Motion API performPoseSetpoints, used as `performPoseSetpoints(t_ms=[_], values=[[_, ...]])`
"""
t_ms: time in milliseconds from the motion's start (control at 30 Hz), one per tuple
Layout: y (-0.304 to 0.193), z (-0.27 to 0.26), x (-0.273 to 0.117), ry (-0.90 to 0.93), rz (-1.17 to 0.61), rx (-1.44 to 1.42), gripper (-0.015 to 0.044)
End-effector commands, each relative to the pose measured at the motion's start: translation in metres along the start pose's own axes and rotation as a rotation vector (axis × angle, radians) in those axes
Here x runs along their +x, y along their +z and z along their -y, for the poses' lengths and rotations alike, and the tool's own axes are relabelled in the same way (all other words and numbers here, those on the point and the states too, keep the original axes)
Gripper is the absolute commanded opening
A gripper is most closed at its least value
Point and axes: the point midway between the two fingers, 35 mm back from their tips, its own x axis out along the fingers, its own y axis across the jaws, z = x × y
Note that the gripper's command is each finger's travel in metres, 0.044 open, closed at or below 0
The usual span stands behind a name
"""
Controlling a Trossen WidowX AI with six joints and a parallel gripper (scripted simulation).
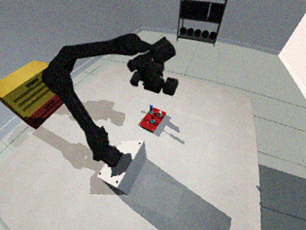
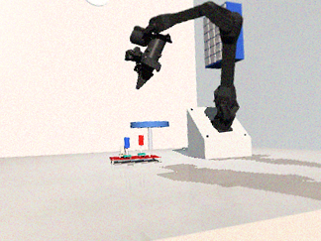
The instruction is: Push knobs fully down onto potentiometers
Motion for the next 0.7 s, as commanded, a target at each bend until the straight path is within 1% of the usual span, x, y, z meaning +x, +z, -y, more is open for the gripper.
performPoseSetpoints(t_ms=[0, 400, 567, 667], values=[[-0.005, -0.008, 0.026, 0.027, -0.099, 0.066, 0.0000], [-0.034, -0.037, 0.103, 0.038, -0.416, 0.262, 0.0000], [-0.037, -0.039, 0.108, 0.035, -0.433, 0.272, 0.0000], [-0.044, -0.041, 0.124, 0.036, -0.433, 0.272, 0.0000]])
